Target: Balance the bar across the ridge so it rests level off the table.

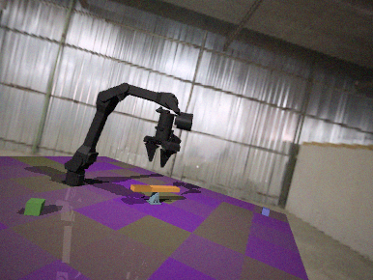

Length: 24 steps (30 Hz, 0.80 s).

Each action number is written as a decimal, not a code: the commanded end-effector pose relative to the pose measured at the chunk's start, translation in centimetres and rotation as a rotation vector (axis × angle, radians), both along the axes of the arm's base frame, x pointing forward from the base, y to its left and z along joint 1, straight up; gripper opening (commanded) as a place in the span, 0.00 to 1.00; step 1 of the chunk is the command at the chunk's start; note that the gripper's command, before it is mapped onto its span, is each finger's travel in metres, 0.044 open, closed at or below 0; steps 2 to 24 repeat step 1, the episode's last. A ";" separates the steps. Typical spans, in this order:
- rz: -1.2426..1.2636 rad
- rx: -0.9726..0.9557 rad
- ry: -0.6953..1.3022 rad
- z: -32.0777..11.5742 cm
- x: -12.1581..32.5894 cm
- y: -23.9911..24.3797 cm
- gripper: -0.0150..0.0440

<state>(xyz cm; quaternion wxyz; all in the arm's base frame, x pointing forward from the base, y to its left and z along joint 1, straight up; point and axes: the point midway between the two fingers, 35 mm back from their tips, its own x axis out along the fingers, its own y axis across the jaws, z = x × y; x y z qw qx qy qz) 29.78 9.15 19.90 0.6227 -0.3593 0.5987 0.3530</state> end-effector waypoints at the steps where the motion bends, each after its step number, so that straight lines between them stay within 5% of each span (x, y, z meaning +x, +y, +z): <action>1: 0.000 0.000 0.002 0.0 -0.1 0.0 1.00; 24: 0.000 0.000 0.002 0.0 -0.1 0.0 1.00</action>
